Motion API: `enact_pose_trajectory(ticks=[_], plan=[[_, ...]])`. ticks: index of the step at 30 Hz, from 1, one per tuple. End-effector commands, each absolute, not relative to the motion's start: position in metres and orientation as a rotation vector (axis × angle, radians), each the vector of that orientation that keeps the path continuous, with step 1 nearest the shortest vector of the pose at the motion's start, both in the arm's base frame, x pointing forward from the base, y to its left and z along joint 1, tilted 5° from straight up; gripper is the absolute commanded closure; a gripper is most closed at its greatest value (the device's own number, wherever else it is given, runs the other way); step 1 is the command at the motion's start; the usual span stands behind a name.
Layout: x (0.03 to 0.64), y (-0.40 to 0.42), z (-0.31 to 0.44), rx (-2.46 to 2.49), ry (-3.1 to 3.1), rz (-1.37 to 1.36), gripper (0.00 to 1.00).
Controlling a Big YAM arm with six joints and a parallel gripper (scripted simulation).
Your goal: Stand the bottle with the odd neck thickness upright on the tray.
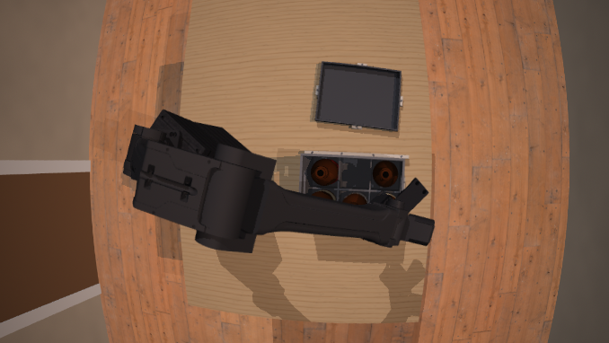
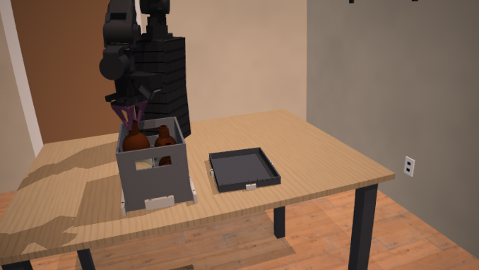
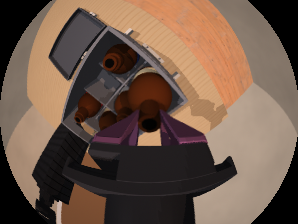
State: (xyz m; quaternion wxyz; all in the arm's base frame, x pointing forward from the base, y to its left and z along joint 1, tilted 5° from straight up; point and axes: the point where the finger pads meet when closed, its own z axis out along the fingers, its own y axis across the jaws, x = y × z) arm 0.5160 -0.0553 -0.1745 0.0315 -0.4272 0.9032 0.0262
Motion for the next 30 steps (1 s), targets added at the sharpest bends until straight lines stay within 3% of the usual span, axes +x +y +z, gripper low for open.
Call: enact_pose_trajectory(ticks=[1, 30], plan=[[0.524, -0.068, -0.152, -1.297, 2.763, 0.056, 1.0], [0.52, -0.069, -0.141, -1.298, 2.766, 0.06, 1.0]])
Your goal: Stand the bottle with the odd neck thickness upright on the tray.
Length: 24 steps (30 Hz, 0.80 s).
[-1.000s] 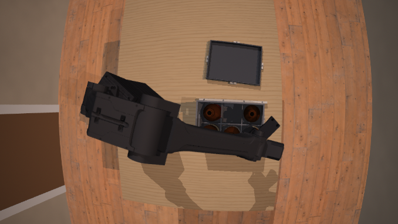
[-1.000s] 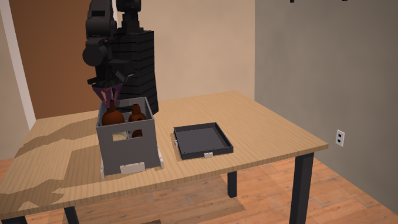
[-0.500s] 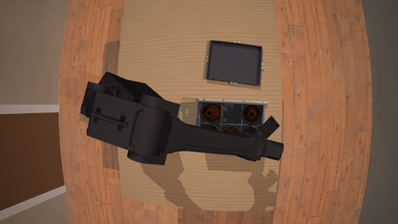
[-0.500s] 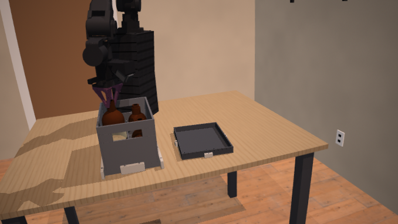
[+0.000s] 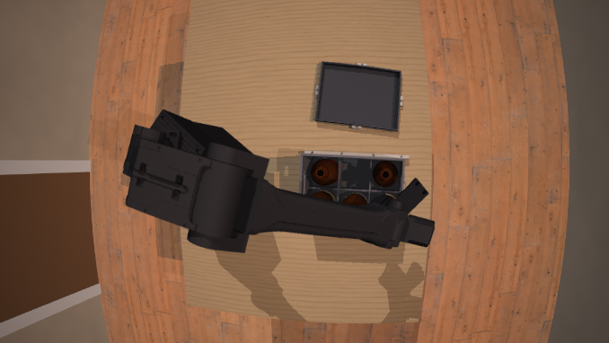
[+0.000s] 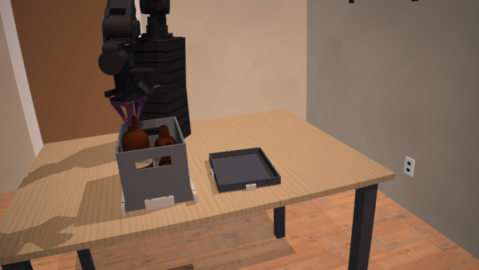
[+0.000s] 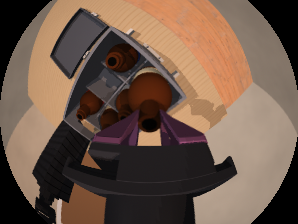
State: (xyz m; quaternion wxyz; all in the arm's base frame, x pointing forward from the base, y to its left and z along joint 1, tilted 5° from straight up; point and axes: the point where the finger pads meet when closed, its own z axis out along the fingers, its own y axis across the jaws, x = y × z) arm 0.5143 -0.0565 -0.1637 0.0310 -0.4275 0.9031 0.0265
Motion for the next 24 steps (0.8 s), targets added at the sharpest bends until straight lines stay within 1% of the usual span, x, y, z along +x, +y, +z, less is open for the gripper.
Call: enact_pose_trajectory(ticks=[1, 6, 24], plan=[[0.528, -0.071, -0.137, -1.294, 2.755, 0.048, 1.0], [0.519, -0.071, -0.134, -1.298, 2.766, 0.06, 1.0], [0.521, -0.075, -0.116, -1.296, 2.76, 0.054, 1.0]])
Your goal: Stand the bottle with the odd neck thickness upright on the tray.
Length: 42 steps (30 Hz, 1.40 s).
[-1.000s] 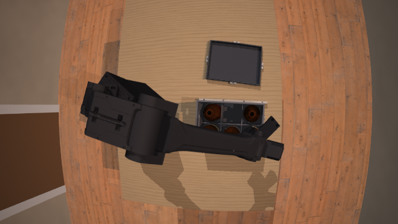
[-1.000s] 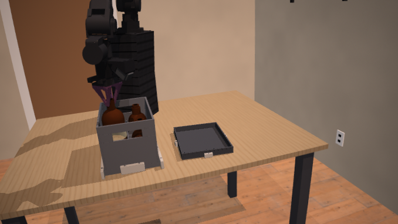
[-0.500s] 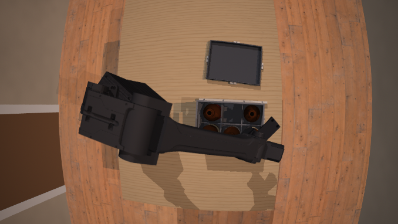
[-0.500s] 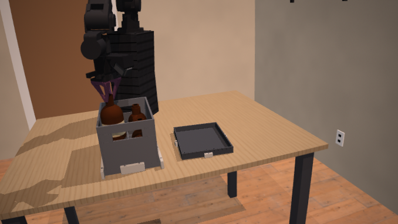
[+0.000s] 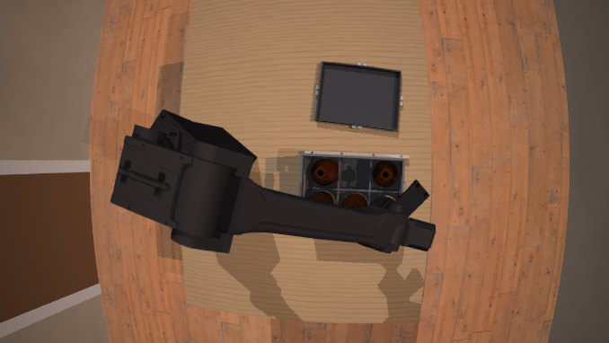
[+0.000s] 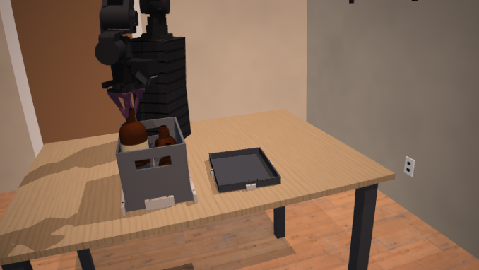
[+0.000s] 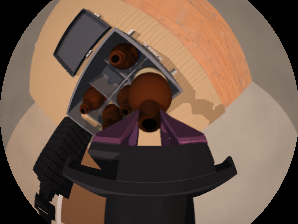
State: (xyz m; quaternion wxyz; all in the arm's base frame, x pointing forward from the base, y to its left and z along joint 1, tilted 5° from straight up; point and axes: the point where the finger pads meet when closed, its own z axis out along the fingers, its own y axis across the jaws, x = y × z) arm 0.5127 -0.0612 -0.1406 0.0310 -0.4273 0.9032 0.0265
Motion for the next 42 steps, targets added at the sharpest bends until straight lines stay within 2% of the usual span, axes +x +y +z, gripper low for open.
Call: enact_pose_trajectory(ticks=[1, 42], plan=[[0.5218, -0.0747, -0.1149, -1.296, 2.759, 0.053, 1.0], [0.5179, -0.0748, -0.1133, -1.298, 2.764, 0.058, 1.0]])
